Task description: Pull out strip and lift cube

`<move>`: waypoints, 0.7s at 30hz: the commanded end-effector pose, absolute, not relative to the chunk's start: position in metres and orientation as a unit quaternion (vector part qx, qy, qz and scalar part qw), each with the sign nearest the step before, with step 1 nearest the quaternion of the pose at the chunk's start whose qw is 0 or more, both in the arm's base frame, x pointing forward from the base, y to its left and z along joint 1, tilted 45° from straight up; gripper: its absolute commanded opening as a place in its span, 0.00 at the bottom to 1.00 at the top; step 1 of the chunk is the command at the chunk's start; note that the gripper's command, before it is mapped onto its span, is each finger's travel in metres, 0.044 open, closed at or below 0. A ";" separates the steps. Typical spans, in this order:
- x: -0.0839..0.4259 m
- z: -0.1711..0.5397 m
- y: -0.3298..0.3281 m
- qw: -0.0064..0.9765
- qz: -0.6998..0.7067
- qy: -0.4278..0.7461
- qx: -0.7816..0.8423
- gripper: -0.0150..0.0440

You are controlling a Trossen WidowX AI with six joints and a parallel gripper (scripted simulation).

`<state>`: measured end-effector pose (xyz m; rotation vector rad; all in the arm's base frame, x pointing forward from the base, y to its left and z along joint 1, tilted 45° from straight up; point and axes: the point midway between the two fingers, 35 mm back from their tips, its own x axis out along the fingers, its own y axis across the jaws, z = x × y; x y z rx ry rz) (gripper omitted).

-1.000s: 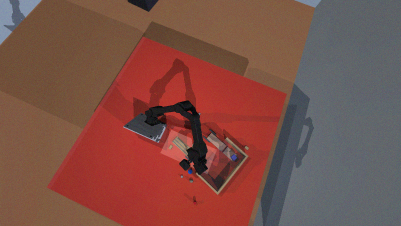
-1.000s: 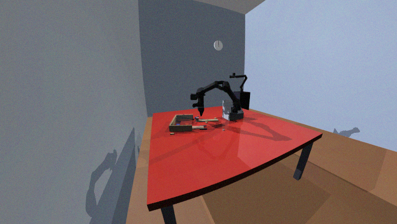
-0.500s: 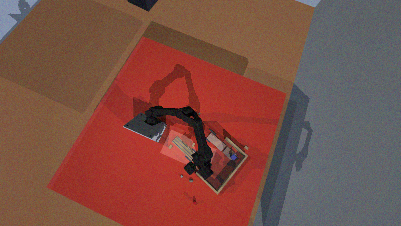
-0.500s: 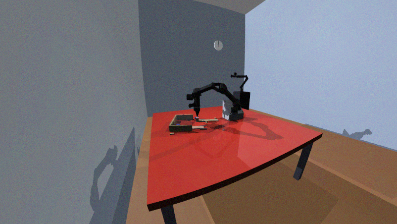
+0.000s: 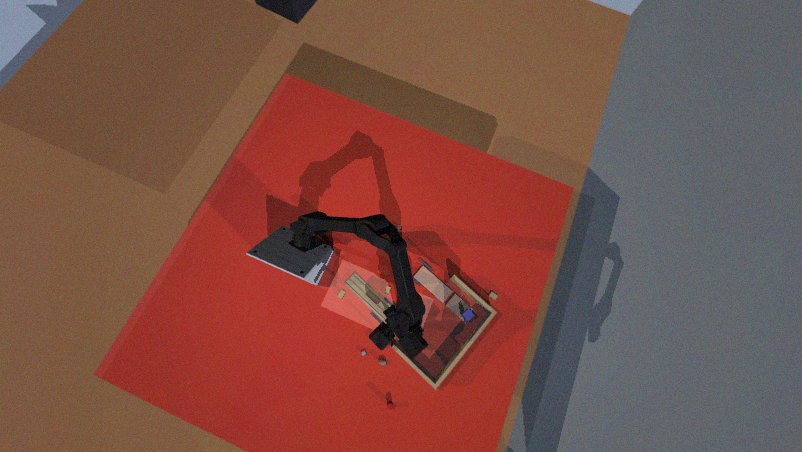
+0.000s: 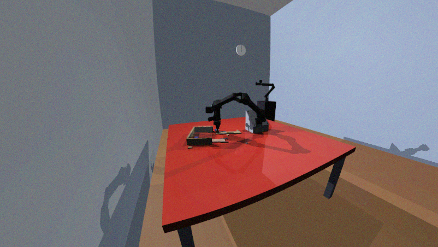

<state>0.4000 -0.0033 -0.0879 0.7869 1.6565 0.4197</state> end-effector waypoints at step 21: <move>0.398 -0.104 0.014 0.589 0.181 0.712 0.338 0.48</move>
